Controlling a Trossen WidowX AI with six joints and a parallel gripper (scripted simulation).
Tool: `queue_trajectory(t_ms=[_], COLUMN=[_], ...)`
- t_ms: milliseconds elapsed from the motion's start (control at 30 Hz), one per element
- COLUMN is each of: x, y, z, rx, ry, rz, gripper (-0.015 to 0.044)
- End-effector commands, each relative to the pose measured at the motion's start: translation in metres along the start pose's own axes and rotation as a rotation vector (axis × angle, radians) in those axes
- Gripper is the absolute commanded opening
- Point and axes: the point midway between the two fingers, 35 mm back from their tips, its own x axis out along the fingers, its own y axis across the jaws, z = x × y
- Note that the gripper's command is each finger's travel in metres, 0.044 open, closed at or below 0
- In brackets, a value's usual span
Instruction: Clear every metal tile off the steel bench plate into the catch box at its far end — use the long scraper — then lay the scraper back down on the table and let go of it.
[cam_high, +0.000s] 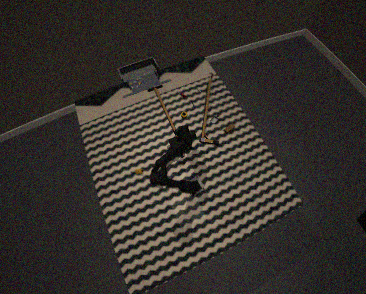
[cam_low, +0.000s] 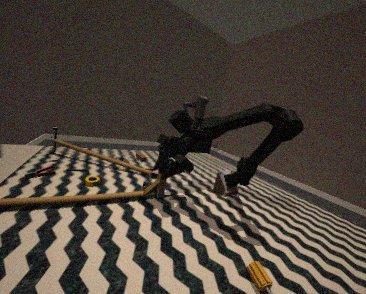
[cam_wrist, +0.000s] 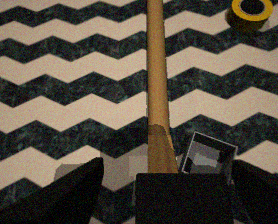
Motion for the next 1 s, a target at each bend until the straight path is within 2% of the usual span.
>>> queue_trajectory(t_ms=[0, 767, 967], x=[-0.009, -0.059, -0.079], y=[-0.001, 0.001, -0.003], z=[0.003, 0.0, 0.022], rx=[-0.008, -0.006, 0.01], ry=[-0.006, -0.007, -0.107], rz=[-0.002, 0.001, 0.006], gripper=[0.044, 0.044, 0.044])
